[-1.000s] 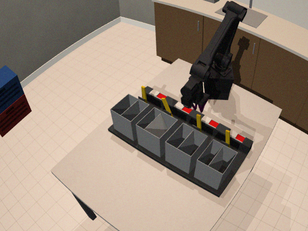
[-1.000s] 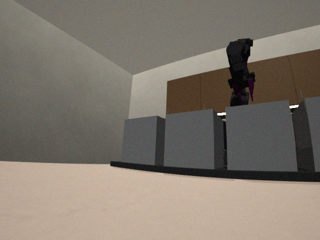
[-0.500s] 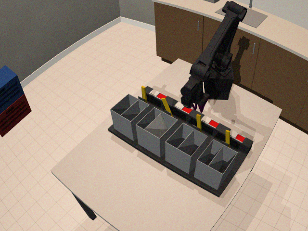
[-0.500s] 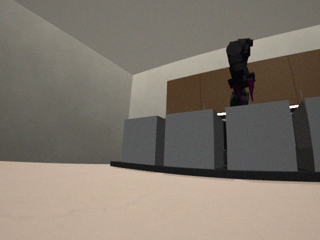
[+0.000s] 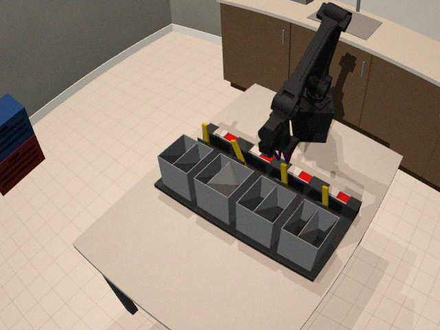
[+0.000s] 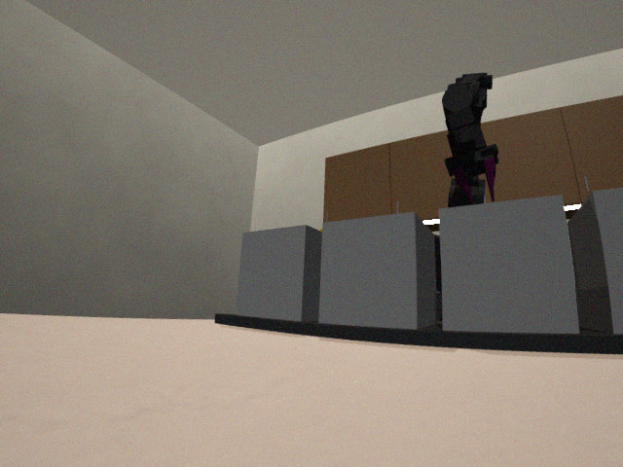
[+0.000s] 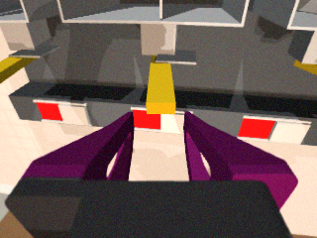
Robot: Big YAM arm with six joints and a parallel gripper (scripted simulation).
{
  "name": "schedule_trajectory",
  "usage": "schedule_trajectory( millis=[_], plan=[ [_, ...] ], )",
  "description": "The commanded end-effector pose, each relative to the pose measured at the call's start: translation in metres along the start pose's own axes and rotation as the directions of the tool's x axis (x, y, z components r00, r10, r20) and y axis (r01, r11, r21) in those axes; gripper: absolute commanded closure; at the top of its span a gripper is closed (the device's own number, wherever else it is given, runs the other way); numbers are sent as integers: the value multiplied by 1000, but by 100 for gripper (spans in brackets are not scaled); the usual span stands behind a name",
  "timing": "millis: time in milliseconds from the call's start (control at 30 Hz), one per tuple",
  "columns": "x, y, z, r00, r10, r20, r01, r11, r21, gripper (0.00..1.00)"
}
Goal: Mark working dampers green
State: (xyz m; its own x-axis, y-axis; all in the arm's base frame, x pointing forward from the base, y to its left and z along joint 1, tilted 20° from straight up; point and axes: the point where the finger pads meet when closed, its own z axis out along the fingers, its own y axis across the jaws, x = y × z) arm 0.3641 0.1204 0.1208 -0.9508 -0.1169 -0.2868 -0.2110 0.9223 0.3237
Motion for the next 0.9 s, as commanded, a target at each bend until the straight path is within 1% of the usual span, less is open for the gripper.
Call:
schedule_trajectory(
  millis=[0, 367, 433, 467, 500, 533, 733, 800, 867],
  plan=[
    [1, 2, 10, 1000, 3, -6, -3, 1000, 0, 64],
    [1, 0, 32, 1000, 7, -4, -7, 1000, 1, 64],
    [1, 0, 32, 1000, 7, -4, -7, 1000, 1, 64],
    [-7, 3, 21, 999, 0, 34, 0, 1000, -1, 64],
    [-1, 2, 32, 1000, 1, 8, -1, 1000, -1, 64],
    [1, 2, 38, 1000, 3, -6, -3, 1000, 0, 64],
    [0, -1, 48, 1000, 10, -4, -10, 1000, 2, 64],
    [1, 1, 52, 1000, 3, -6, -3, 1000, 0, 64],
    [-4, 4, 48, 1000, -3, 12, 3, 1000, -3, 64]
  ],
)
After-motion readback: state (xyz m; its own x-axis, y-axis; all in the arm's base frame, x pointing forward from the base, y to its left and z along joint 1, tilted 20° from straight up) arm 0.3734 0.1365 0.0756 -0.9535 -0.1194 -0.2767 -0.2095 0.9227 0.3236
